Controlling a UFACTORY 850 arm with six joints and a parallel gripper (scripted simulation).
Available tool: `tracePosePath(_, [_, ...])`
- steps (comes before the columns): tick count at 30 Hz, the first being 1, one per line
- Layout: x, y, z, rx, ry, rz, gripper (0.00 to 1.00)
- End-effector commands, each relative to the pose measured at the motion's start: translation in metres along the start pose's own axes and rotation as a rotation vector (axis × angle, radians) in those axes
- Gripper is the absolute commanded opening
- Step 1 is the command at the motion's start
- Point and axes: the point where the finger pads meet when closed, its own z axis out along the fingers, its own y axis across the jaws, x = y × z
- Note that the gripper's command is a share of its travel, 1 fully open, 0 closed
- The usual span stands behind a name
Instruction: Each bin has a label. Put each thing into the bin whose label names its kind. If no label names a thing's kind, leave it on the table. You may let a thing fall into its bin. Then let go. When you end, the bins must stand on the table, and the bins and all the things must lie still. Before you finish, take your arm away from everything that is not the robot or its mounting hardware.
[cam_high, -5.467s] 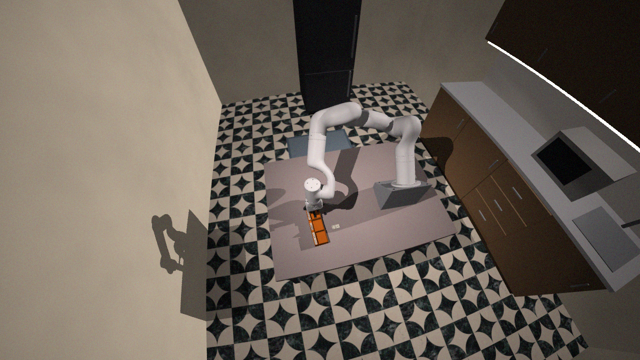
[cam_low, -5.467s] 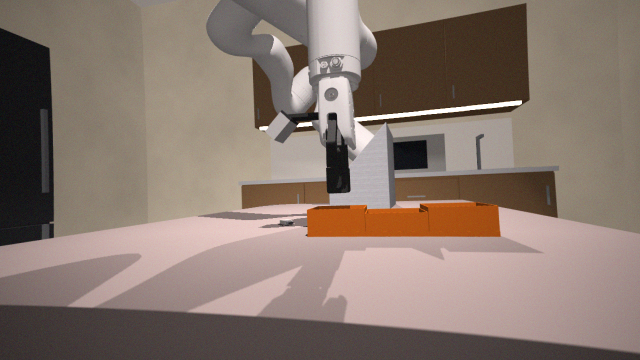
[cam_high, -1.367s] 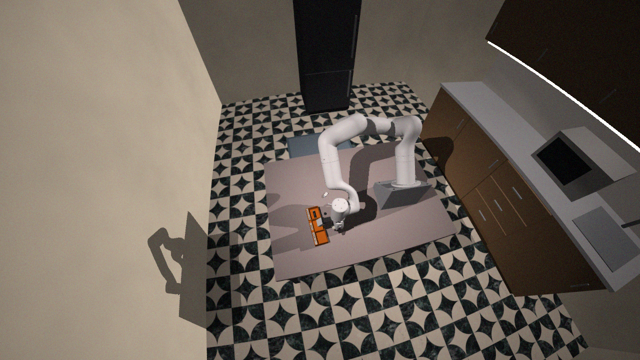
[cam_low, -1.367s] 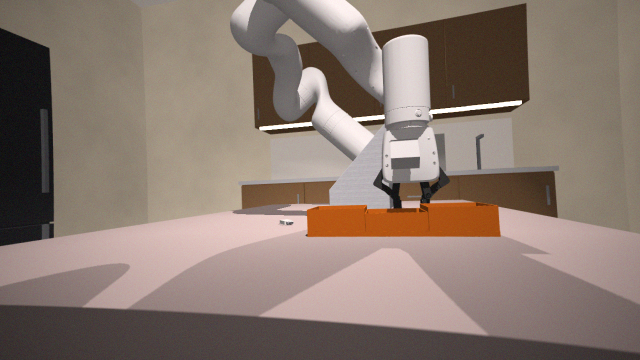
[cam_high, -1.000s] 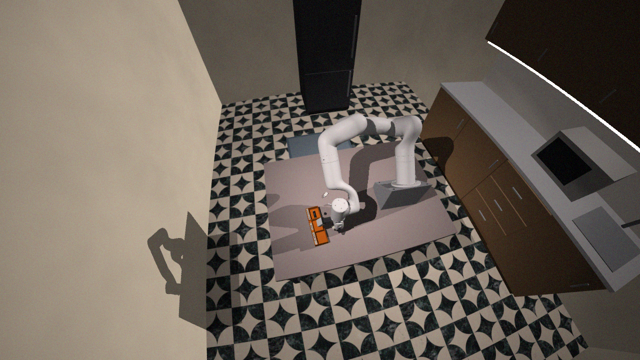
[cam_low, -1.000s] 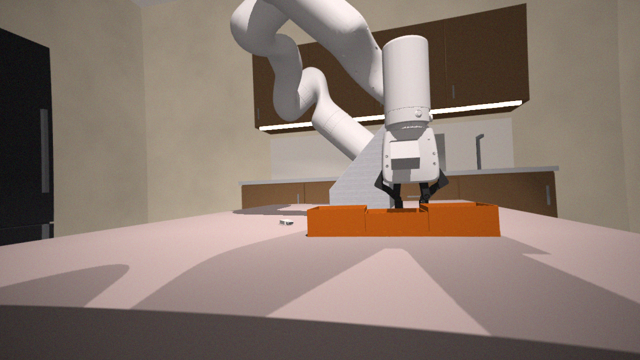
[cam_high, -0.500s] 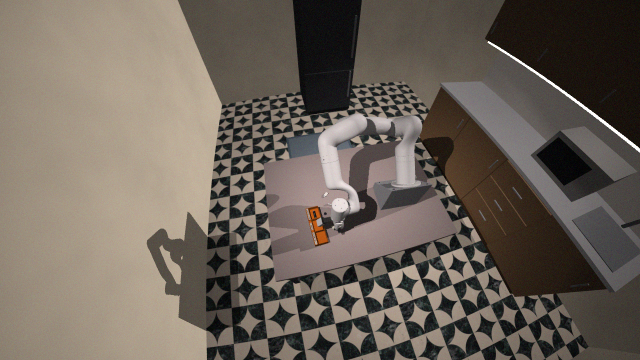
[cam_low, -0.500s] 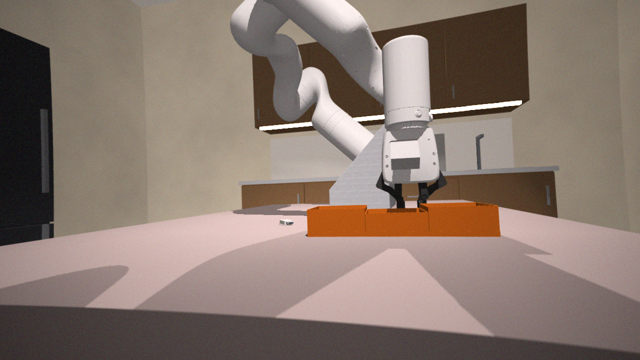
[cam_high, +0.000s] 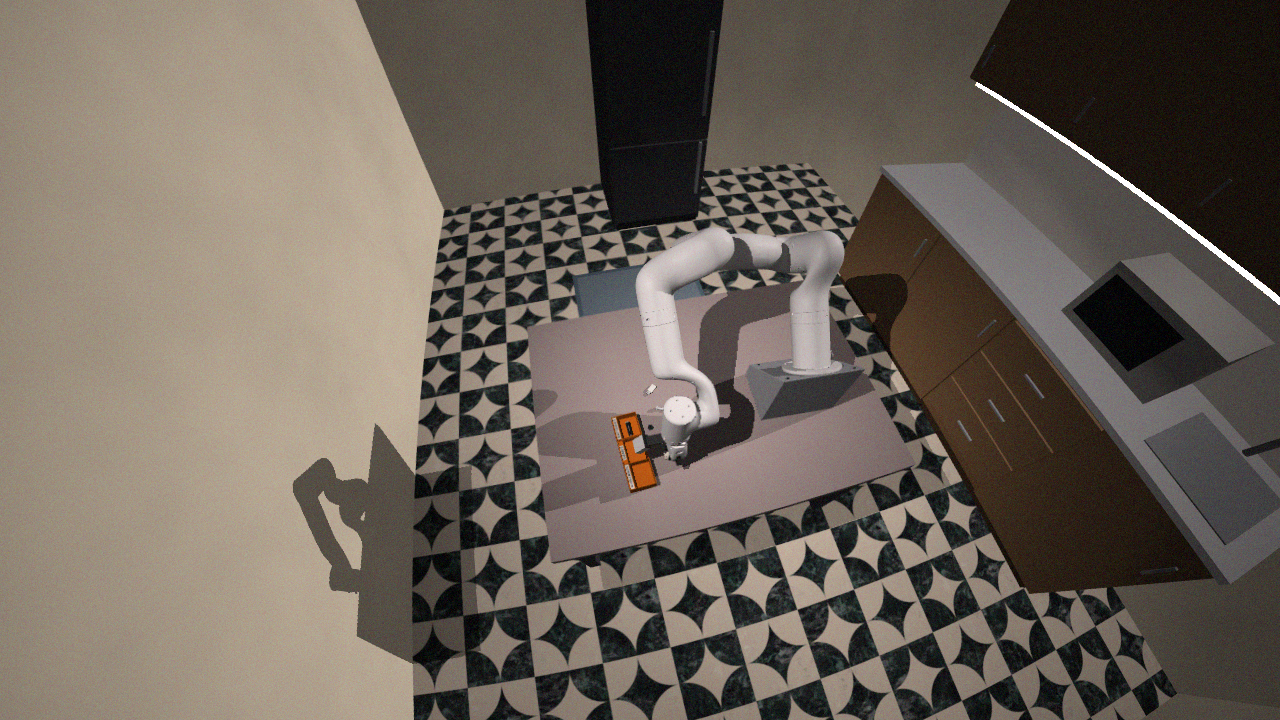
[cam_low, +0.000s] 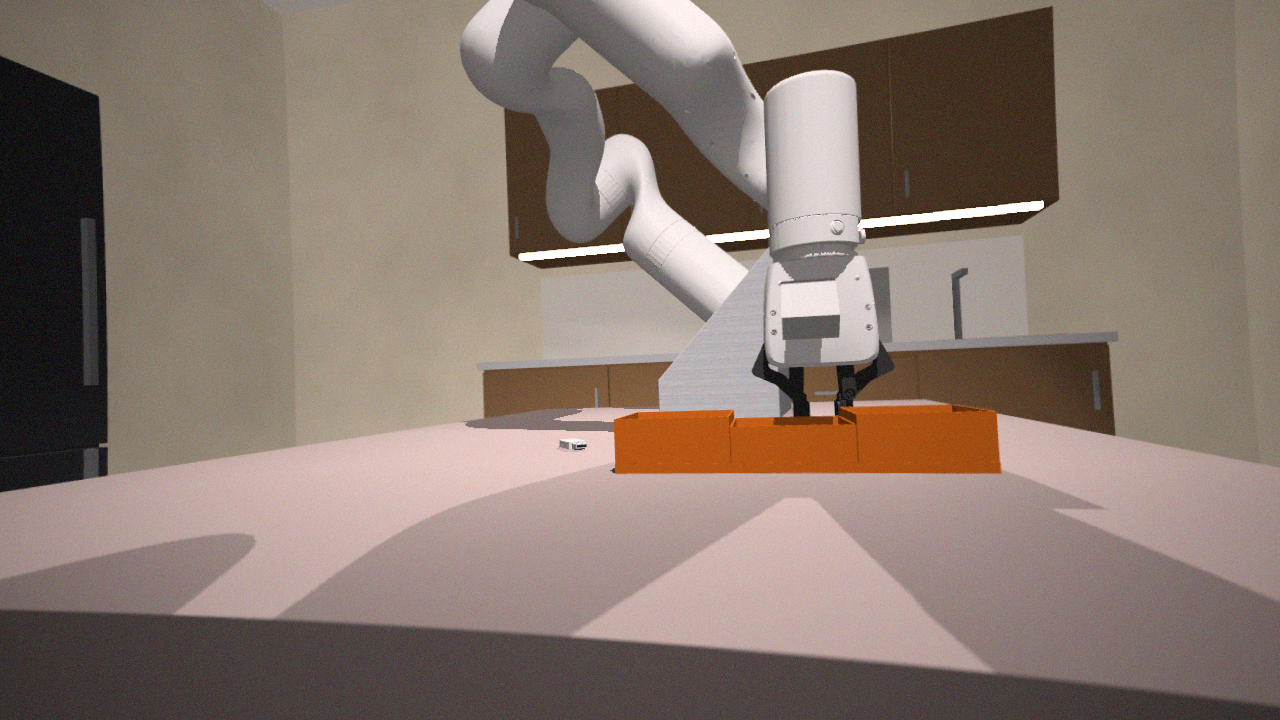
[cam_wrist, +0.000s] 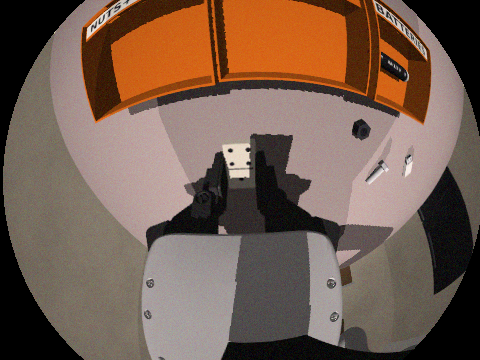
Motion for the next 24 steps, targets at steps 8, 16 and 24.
tracePosePath(8, [0.001, 0.0, -0.024, 0.0, 0.001, 0.0, 0.0])
tracePosePath(16, [0.001, 0.0, -0.044, 0.001, 0.001, 0.0, 0.0])
tracePosePath(24, [0.001, 0.0, -0.061, 0.001, 0.001, 0.001, 0.0])
